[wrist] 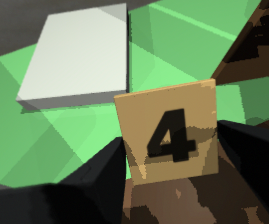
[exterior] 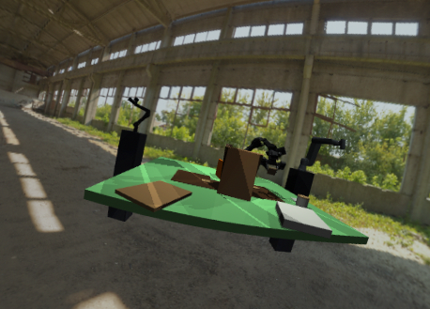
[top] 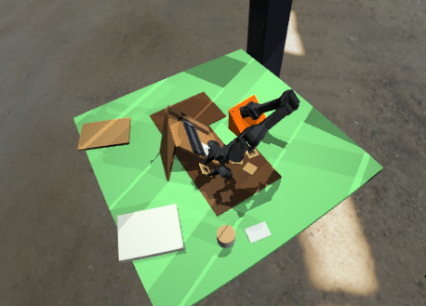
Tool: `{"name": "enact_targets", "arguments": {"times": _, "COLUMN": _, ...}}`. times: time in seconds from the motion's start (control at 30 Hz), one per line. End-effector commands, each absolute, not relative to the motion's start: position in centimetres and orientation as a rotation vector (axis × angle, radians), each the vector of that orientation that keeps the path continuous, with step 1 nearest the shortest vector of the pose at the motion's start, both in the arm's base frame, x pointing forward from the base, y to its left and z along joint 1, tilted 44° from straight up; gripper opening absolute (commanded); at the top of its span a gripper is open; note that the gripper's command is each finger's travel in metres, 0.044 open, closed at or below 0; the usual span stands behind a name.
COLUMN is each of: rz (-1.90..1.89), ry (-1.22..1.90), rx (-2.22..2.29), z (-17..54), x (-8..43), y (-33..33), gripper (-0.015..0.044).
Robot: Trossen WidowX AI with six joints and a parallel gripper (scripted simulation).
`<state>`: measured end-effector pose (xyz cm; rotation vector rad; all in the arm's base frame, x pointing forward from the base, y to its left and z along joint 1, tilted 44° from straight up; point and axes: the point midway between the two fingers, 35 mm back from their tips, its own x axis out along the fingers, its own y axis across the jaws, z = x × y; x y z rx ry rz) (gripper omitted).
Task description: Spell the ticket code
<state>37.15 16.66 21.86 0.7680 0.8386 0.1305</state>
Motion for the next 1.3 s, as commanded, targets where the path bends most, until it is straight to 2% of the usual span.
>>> {"name": "enact_targets", "arguments": {"times": 0.0, "rz": 0.126, "ry": 0.836, "rx": 0.773, "z": 21.8, "x": 37.1, "y": 16.5, "gripper": 0.0000}}
{"name": "enact_targets", "arguments": {"times": 1.27, "rz": 0.125, "ry": 0.836, "rx": 0.772, "z": 20.4, "x": 36.8, "y": 15.2, "gripper": 0.0000}}
